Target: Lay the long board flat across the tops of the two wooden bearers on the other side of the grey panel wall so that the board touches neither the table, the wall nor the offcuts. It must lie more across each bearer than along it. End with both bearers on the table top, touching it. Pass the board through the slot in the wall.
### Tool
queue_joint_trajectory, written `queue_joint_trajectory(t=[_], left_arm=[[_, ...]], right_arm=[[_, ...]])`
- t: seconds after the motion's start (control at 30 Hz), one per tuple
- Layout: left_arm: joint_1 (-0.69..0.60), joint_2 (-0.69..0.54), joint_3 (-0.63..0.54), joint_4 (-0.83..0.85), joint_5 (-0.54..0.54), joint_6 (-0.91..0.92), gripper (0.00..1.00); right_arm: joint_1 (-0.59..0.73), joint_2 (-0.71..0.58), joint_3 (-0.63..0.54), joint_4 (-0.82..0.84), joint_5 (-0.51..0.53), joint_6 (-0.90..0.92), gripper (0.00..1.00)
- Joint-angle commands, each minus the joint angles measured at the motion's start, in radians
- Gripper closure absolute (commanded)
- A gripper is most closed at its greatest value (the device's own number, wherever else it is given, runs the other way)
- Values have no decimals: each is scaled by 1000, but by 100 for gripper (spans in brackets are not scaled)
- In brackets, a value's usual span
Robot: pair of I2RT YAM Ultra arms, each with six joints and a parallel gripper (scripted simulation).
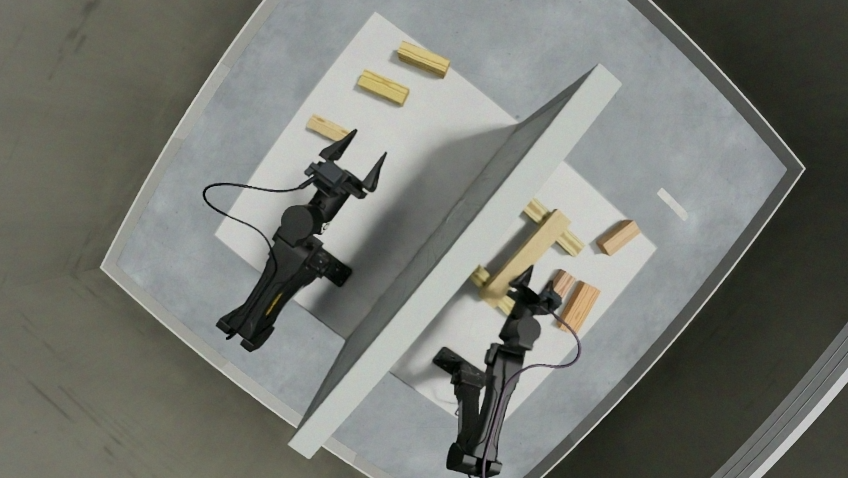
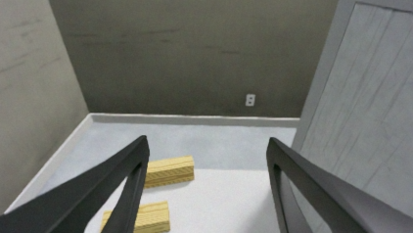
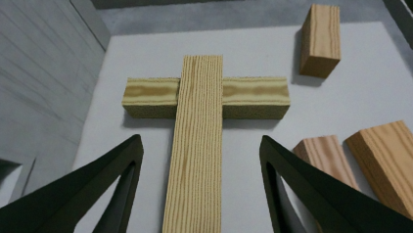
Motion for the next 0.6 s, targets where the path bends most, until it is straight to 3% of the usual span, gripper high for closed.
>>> queue_joint_trajectory(t=[0.0, 0.57], left_arm=[[-10, 9, 49, -19, -5, 2, 26], [-14, -31, -5, -23, -7, -7, 26]], right_arm=[[-57, -84, 60, -3, -65, -82, 26], [-282, -287, 210, 6, -269, -266, 26]])
